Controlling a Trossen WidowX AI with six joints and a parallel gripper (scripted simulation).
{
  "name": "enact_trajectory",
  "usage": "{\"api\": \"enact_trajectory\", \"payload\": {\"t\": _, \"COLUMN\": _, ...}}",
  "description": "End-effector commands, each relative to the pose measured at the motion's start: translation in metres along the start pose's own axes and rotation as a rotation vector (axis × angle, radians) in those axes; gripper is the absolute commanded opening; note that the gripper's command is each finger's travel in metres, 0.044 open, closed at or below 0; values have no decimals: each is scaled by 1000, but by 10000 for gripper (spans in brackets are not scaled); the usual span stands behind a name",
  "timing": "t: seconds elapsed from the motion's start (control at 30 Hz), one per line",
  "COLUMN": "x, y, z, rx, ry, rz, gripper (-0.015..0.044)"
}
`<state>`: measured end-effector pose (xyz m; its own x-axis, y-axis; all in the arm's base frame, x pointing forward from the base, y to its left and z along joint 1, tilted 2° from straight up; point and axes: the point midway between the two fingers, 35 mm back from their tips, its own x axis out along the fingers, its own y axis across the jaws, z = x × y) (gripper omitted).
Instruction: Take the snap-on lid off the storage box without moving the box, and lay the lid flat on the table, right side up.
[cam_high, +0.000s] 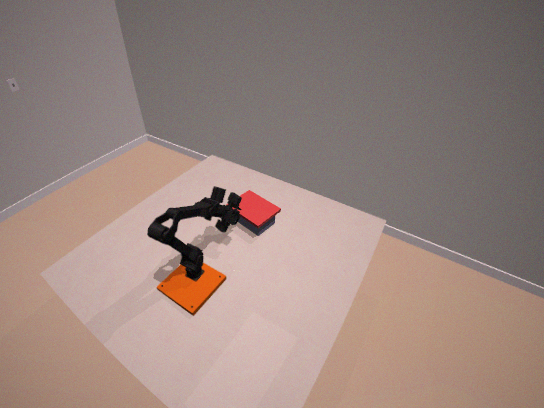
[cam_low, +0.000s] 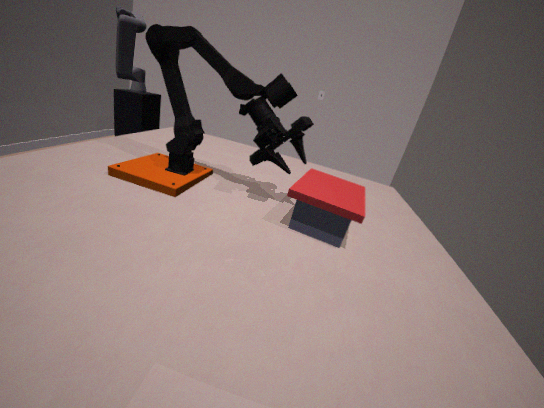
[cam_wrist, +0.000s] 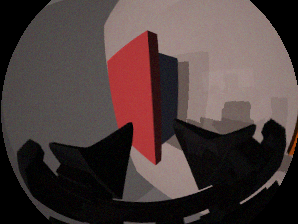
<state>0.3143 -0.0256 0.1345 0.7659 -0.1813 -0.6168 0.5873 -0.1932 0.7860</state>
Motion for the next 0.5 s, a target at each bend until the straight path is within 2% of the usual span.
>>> {"api": "enact_trajectory", "payload": {"t": 0.0, "x": 7, "y": -1, "z": -1, "rx": -6, "ry": 3, "rz": -3, "gripper": 235}}
{"api": "enact_trajectory", "payload": {"t": 0.47, "x": 30, "y": -2, "z": 0, "rx": -6, "ry": 3, "rz": -1, "gripper": 235}}
